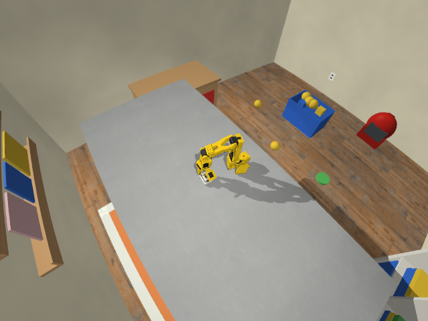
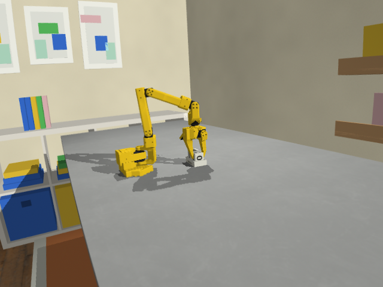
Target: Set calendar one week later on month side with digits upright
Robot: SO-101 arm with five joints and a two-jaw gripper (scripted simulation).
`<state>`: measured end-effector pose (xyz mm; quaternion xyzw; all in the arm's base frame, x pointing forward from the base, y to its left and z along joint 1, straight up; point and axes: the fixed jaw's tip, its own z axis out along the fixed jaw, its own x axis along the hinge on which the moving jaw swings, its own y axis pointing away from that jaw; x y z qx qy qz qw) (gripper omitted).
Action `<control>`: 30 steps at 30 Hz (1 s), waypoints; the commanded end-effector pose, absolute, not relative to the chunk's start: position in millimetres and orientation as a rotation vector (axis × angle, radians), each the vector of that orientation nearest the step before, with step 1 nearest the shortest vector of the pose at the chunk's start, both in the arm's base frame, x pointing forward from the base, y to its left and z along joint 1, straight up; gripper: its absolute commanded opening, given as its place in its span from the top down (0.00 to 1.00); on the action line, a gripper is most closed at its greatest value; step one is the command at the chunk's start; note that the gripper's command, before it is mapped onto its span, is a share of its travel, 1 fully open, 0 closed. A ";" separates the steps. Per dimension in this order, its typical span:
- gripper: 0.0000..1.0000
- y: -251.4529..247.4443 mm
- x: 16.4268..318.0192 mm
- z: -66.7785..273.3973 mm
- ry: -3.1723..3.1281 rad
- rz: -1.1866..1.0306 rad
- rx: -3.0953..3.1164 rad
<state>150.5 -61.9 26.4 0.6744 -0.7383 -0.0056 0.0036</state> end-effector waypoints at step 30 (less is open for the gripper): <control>1.00 -63.4 158.6 44.1 -2.326 0.037 2.129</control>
